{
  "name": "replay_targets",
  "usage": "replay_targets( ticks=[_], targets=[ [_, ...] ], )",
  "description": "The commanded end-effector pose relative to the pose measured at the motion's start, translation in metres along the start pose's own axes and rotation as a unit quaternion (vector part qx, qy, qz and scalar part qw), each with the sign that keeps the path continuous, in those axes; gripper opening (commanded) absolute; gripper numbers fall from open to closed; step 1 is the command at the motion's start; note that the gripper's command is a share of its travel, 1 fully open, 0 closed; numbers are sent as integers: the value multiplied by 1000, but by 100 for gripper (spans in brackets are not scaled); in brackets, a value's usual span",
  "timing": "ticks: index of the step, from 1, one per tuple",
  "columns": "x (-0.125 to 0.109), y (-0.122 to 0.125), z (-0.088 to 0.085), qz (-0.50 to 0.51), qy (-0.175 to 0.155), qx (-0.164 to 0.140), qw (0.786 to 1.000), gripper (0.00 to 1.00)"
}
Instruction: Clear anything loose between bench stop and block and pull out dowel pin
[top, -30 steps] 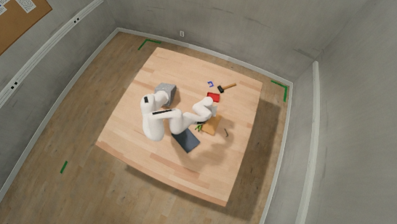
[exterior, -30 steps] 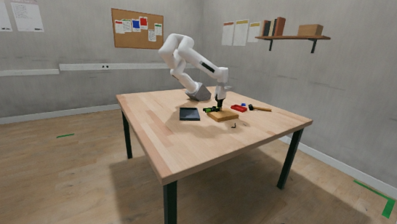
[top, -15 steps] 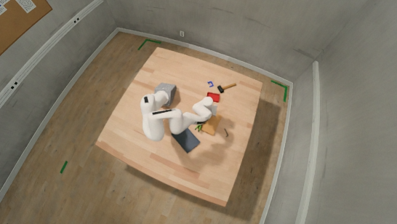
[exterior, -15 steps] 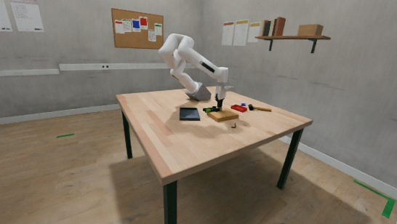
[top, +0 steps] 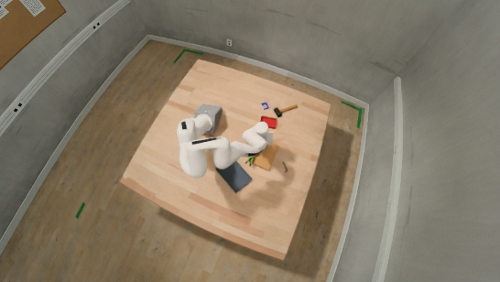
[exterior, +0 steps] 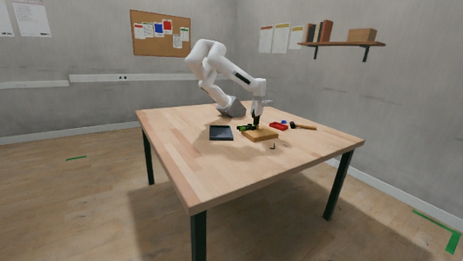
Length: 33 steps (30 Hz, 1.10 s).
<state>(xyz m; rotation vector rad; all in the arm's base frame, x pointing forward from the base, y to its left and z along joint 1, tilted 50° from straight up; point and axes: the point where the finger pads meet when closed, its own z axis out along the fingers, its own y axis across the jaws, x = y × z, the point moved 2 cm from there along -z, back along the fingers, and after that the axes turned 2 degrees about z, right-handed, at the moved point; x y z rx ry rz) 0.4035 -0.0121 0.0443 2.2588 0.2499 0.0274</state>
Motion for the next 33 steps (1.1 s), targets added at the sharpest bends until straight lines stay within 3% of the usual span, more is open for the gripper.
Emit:
replay_targets(
  ticks=[1, 33],
  targets=[
    [1, 0, -1, -16, 2, 0, 1000, 0],
    [1, 0, -2, -118, 2, 0, 993, 0]
  ],
)
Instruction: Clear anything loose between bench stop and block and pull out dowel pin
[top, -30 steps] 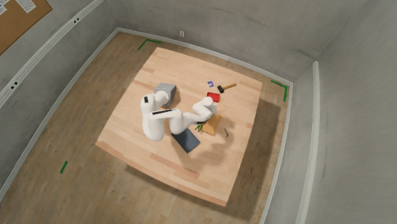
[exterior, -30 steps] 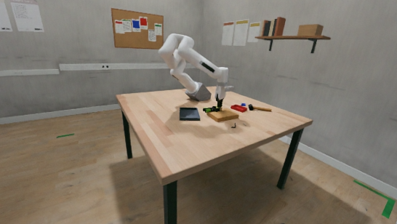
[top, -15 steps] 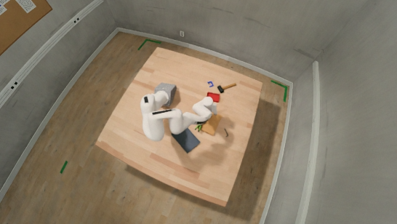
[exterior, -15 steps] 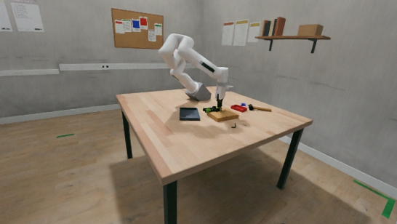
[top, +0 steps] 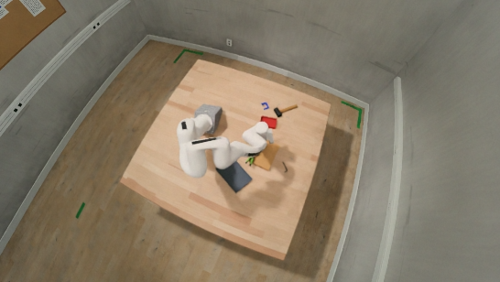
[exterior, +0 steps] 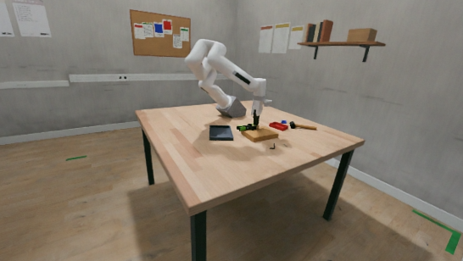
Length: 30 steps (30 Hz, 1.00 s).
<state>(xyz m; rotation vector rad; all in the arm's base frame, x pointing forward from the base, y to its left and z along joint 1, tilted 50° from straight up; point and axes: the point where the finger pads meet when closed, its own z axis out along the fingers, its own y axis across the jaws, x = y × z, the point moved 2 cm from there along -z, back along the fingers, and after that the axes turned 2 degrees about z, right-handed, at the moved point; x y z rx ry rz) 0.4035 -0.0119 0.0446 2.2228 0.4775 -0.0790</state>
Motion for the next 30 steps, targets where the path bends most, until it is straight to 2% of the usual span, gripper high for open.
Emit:
replay_targets(
  ticks=[1, 10, 30],
  targets=[
    [1, 0, -1, -21, 1, 0, 1000, 0],
    [1, 0, -2, -47, 1, 0, 999, 0],
    [1, 0, -2, 35, 1, 0, 999, 0]
  ],
)
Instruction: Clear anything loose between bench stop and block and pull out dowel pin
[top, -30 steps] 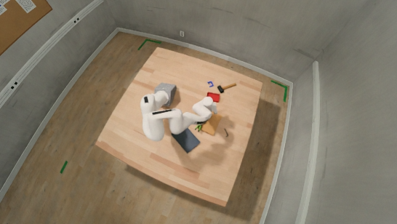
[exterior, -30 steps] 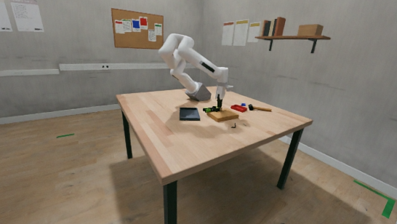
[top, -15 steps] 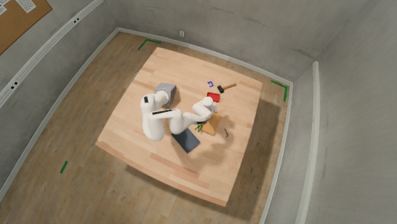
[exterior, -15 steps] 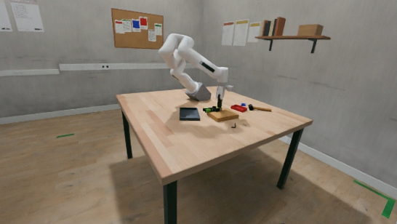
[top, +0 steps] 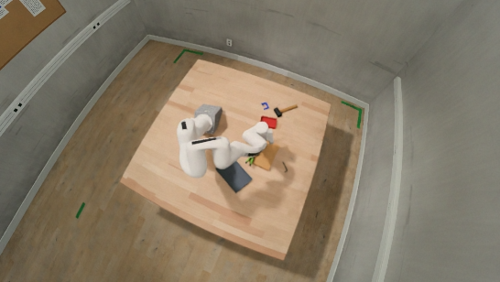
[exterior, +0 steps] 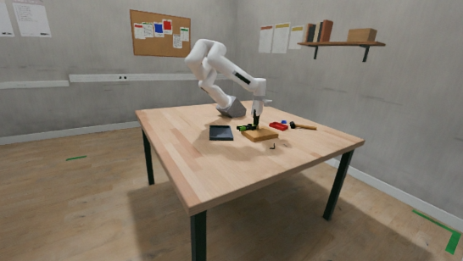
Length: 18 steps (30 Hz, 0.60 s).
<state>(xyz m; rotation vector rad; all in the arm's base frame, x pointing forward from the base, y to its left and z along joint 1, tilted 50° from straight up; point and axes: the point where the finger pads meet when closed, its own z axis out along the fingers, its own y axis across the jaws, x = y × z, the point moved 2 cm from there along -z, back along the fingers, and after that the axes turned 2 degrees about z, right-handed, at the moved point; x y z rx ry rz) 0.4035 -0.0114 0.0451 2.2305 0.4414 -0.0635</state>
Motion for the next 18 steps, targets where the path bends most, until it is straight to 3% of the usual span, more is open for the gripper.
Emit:
replay_targets(
  ticks=[1, 18],
  targets=[
    [1, 0, -1, 24, 2, 0, 1000, 0],
    [1, 0, -1, 100, 2, 0, 995, 0]
  ],
)
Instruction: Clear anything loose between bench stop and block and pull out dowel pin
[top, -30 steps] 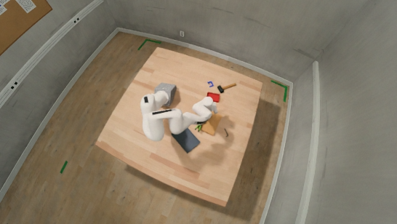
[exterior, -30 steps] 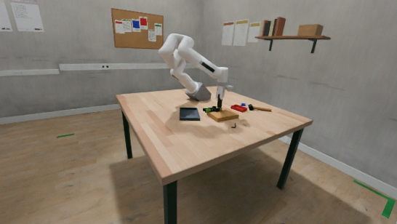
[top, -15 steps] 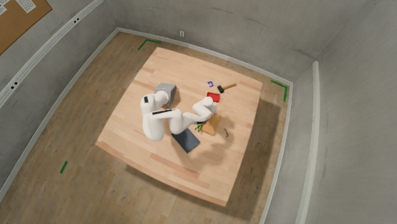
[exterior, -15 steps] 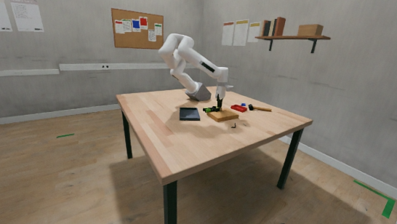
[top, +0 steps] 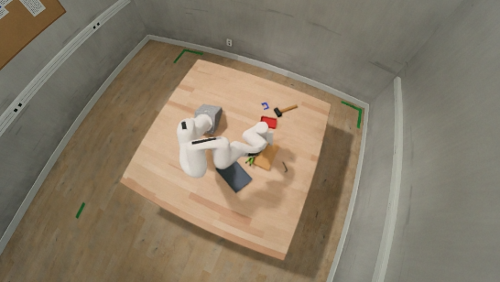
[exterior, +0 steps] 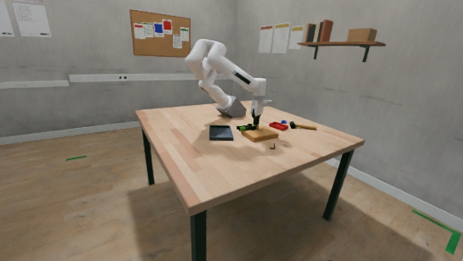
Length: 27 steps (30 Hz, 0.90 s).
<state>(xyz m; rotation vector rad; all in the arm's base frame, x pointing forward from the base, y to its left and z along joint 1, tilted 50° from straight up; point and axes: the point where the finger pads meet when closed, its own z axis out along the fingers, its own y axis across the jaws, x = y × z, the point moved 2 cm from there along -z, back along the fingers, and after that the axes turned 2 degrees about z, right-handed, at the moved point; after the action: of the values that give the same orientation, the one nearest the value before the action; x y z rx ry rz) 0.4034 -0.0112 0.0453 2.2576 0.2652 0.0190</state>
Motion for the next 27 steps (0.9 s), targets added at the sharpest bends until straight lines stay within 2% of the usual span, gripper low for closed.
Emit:
replay_targets(
  ticks=[1, 27],
  targets=[
    [1, 0, -1, 27, 2, 0, 1000, 0],
    [1, 0, -1, 157, 2, 0, 988, 0]
  ],
)
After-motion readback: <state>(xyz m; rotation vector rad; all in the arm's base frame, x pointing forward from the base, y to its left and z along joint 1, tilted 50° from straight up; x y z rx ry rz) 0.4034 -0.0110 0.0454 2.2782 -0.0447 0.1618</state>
